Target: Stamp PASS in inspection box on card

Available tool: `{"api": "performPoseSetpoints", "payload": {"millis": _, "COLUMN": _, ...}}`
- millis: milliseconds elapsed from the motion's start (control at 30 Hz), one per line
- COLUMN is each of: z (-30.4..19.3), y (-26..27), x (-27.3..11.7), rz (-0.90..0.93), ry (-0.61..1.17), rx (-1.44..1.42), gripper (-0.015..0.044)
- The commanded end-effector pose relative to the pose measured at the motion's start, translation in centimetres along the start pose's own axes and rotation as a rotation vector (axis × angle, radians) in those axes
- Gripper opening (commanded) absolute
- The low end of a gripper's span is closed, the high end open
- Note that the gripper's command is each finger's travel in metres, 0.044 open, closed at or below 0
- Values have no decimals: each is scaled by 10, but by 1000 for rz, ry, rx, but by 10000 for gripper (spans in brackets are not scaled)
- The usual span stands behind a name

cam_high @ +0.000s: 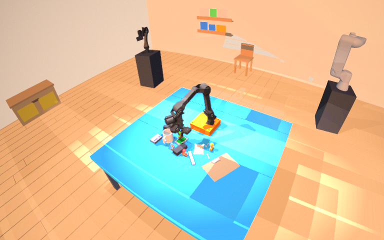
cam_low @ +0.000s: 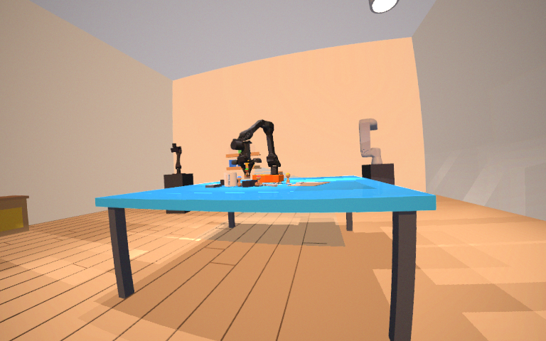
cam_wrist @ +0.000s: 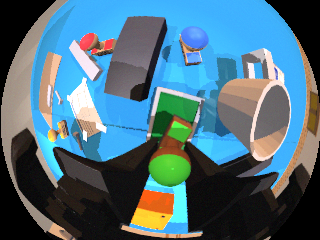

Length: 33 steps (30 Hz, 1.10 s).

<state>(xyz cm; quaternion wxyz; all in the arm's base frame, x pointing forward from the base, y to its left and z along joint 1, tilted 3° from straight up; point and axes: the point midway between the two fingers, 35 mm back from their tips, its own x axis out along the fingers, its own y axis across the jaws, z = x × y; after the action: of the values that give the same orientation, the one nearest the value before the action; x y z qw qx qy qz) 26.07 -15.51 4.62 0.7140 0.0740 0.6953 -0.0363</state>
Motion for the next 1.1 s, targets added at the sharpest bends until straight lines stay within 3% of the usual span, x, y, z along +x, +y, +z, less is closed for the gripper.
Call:
{"api": "performPoseSetpoints", "payload": {"millis": 0, "z": -1, "y": 0, "x": 5, "rz": 1, "ry": 5, "rx": 0, "gripper": 0}}
{"api": "performPoseSetpoints", "payload": {"millis": 1067, "z": -3, "y": 0, "x": 25, "rz": 2, "ry": 5, "rx": 0, "gripper": 0}}
